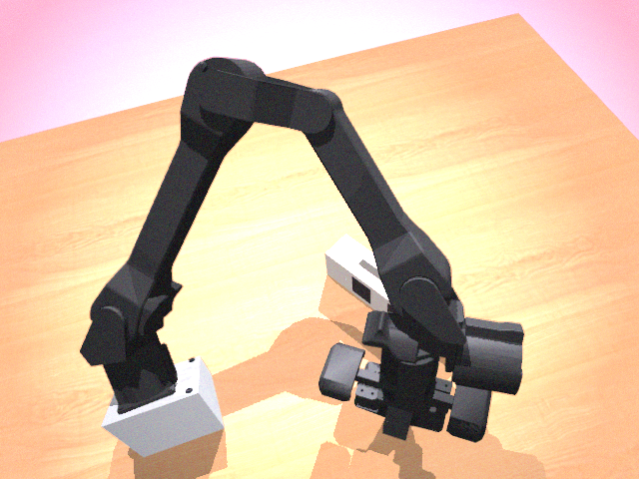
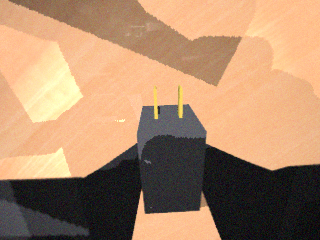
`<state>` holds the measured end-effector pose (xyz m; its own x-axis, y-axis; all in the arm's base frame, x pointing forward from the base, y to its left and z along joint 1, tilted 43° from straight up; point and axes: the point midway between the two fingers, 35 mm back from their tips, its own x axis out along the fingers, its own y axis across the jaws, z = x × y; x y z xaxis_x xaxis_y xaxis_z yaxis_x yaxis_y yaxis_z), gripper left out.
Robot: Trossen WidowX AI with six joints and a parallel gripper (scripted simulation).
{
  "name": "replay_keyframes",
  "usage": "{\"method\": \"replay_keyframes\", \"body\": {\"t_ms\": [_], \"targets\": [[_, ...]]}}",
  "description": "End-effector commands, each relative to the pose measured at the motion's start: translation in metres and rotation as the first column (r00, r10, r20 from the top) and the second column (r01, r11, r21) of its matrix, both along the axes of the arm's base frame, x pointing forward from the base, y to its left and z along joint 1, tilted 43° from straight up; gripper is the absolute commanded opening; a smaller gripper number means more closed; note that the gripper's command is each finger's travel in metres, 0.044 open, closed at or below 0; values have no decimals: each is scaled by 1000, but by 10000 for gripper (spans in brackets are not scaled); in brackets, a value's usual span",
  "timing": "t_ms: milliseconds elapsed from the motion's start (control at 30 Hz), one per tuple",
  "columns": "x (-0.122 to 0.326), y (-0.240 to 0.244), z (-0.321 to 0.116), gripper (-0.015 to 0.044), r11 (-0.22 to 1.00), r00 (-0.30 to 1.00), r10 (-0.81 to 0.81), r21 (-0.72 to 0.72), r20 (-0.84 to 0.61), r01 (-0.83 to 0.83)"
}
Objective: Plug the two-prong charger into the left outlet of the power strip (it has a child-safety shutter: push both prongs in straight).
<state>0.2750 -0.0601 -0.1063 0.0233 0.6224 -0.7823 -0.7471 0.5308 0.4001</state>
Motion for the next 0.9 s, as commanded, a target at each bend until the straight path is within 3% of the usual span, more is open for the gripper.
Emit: {"method": "replay_keyframes", "body": {"t_ms": [0,67,433,867], "targets": [[0,-1,1,52,1000,1000,0,-1,2,0],[0,-4,4,0,1000,1000,-1,-1,1,1],[-11,-37,40,0,1000,1000,-6,4,-6,6],[-13,-22,48,0,999,998,-42,4,-37,42]]}}
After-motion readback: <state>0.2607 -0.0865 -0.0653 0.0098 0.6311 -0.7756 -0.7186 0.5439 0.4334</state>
